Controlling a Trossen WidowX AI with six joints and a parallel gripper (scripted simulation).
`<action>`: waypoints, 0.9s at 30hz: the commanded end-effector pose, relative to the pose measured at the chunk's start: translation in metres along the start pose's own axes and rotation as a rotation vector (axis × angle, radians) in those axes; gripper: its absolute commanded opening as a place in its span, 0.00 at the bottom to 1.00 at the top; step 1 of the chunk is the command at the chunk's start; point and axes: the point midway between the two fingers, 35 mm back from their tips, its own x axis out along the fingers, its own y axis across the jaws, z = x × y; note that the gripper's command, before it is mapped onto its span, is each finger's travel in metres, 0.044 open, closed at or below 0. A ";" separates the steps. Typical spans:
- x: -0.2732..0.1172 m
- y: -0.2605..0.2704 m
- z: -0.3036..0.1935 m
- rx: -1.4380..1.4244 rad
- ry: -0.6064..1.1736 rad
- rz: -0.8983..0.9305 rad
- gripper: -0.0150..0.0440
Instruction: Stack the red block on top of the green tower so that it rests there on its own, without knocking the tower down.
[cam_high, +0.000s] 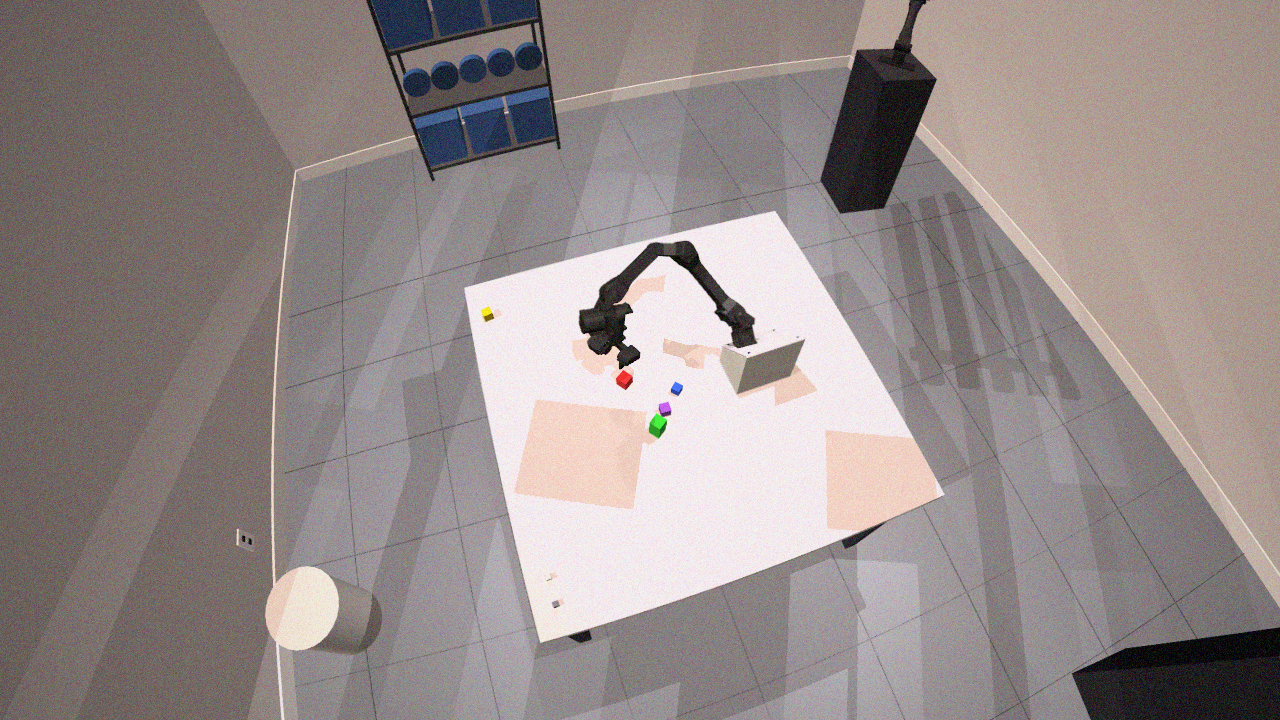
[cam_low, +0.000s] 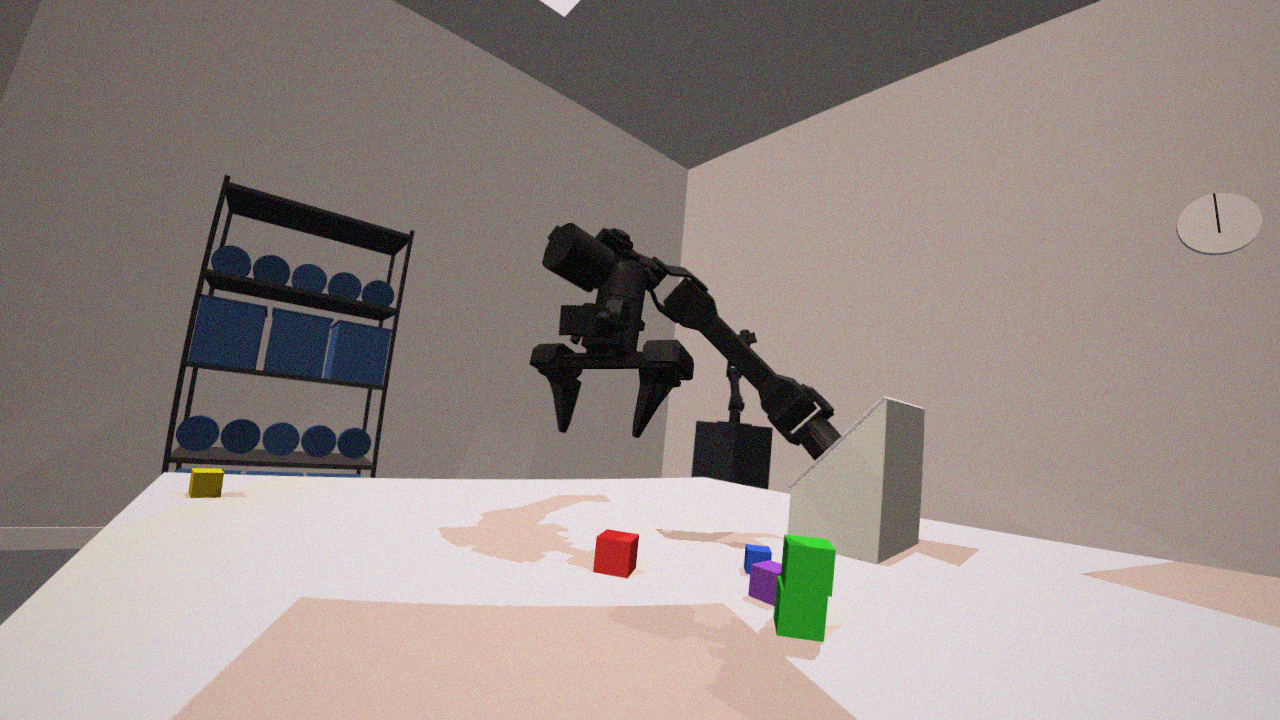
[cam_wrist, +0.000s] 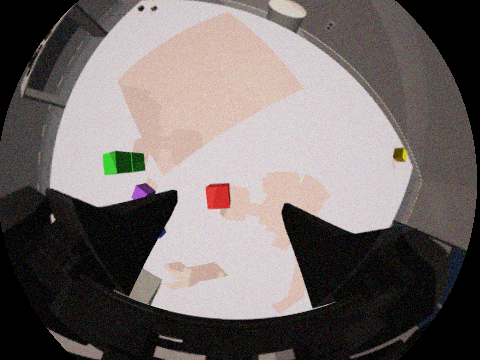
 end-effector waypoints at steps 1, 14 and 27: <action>0.029 0.024 -0.018 -0.148 0.162 -0.020 1.00; 0.039 0.026 -0.028 -0.198 0.213 -0.028 1.00; 0.089 0.021 -0.041 -0.199 0.215 -0.031 1.00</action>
